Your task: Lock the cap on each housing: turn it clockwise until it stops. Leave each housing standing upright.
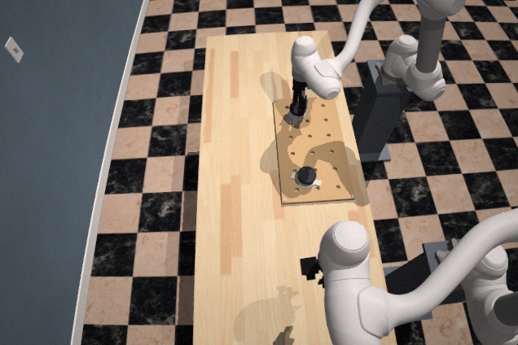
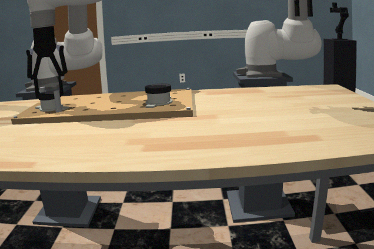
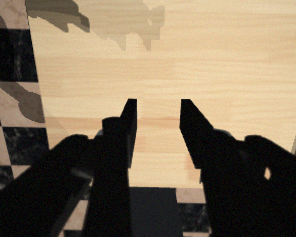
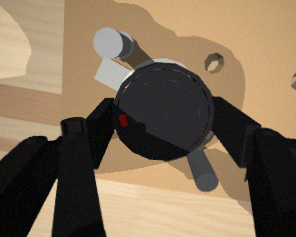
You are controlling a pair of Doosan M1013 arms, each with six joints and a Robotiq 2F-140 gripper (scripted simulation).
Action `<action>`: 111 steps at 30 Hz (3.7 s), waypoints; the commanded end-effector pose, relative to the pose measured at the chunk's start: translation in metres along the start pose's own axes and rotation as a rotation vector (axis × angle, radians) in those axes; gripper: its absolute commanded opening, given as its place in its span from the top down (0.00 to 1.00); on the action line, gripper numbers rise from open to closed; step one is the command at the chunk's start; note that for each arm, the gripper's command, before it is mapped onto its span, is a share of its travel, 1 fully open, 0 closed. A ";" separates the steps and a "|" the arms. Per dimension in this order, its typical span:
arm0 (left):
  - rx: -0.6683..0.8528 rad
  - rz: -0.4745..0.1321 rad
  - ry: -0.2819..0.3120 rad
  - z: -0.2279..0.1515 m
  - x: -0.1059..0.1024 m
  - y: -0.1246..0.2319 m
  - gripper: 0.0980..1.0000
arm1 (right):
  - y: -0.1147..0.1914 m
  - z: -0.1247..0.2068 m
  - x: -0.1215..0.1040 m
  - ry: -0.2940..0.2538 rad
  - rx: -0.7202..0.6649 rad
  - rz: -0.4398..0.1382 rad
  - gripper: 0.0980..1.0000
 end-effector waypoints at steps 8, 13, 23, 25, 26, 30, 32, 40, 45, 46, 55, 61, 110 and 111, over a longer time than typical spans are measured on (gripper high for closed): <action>0.000 0.001 -0.001 0.000 0.001 0.000 0.74 | 0.000 0.000 0.001 0.001 0.000 -0.001 0.30; 0.000 0.001 -0.001 0.000 0.001 0.000 0.74 | 0.000 0.000 0.001 0.001 0.000 -0.001 0.30; 0.000 0.001 -0.001 0.000 0.001 0.000 0.74 | 0.000 0.000 0.010 0.001 0.000 -0.002 0.30; 0.000 0.001 -0.001 0.000 0.001 0.000 0.74 | 0.000 0.000 0.010 0.001 0.000 -0.001 0.30; 0.000 0.001 -0.001 0.000 0.001 0.000 0.74 | 0.000 0.000 0.010 0.001 0.000 -0.001 0.30; 0.000 0.001 -0.001 0.000 0.001 0.000 0.74 | 0.001 0.000 0.025 0.001 0.000 -0.003 0.30; 0.000 0.001 -0.001 0.000 0.001 0.000 0.74 | 0.001 0.000 0.035 0.001 0.000 -0.003 0.30; 0.000 0.001 -0.001 0.000 0.001 0.000 0.74 | 0.000 0.000 0.061 0.001 0.000 -0.001 0.30; 0.000 0.001 -0.001 0.000 0.001 0.000 0.74 | 0.000 0.000 0.083 0.001 0.000 -0.001 0.30; 0.000 0.001 -0.001 0.000 0.001 0.000 0.74 | 0.000 0.000 0.088 0.001 0.000 -0.001 0.30; 0.000 0.001 -0.001 0.000 0.001 0.000 0.74 | 0.000 0.000 0.085 0.000 0.000 0.002 0.30; 0.000 0.001 -0.001 0.000 0.001 0.000 0.74 | 0.000 0.000 0.085 0.000 0.000 0.002 0.30; 0.000 0.001 -0.001 0.000 0.001 0.000 0.74 | 0.000 0.000 0.068 0.003 0.715 0.000 0.34; 0.000 0.001 -0.001 0.000 0.001 0.000 0.74 | 0.000 0.000 0.067 0.003 0.748 0.000 0.34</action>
Point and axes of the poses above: on each arm, the point where the finger pads meet when closed, its own x axis back along the fingers, its own z axis across the jaws, y = z × x, the point moved 1 cm from there along x, back along the fingers, and after that the axes turned 7 degrees about -x, right-handed, at the moved point
